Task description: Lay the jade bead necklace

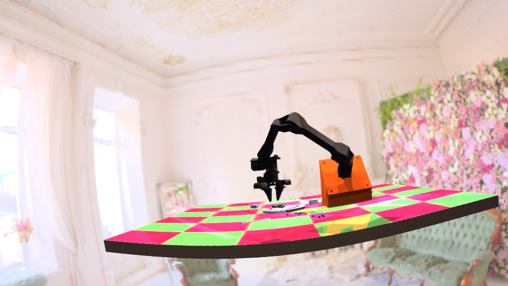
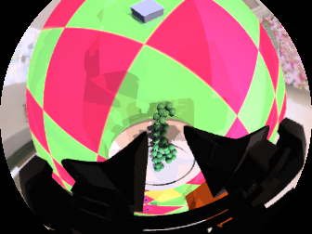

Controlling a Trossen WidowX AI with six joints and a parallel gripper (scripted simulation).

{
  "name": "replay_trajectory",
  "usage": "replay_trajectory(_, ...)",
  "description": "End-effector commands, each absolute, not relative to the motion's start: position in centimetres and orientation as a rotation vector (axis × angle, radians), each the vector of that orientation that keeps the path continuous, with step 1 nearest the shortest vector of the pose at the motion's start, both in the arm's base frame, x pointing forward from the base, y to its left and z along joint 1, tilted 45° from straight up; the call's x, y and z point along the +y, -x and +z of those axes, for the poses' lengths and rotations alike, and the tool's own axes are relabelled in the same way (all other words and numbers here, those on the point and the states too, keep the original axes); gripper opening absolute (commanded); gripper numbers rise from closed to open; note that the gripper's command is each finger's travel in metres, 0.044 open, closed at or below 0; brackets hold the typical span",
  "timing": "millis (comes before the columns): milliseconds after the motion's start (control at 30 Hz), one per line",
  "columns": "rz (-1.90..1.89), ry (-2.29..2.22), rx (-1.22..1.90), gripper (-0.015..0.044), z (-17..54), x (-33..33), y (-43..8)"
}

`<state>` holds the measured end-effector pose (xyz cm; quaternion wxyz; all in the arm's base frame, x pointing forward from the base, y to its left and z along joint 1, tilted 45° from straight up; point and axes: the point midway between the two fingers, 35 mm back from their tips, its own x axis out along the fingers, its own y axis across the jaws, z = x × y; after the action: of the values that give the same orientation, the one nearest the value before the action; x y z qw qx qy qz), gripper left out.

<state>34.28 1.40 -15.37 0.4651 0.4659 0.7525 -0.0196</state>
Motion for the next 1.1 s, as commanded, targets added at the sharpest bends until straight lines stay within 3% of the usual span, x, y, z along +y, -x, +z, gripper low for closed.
replay_trajectory(0, -0.052, -1.154, 1.858, 0.02, -16.0, 2.0, -33.9)
replay_trajectory(567, -0.054, -1.158, 1.864, 0.02, -17.1, 3.2, -33.5)
replay_trajectory(833, -0.052, -1.149, 1.859, 0.0, -17.0, 3.0, -33.7)
replay_trajectory(1067, -0.052, -1.149, 1.859, 0.0, -17.0, 3.0, -33.7)
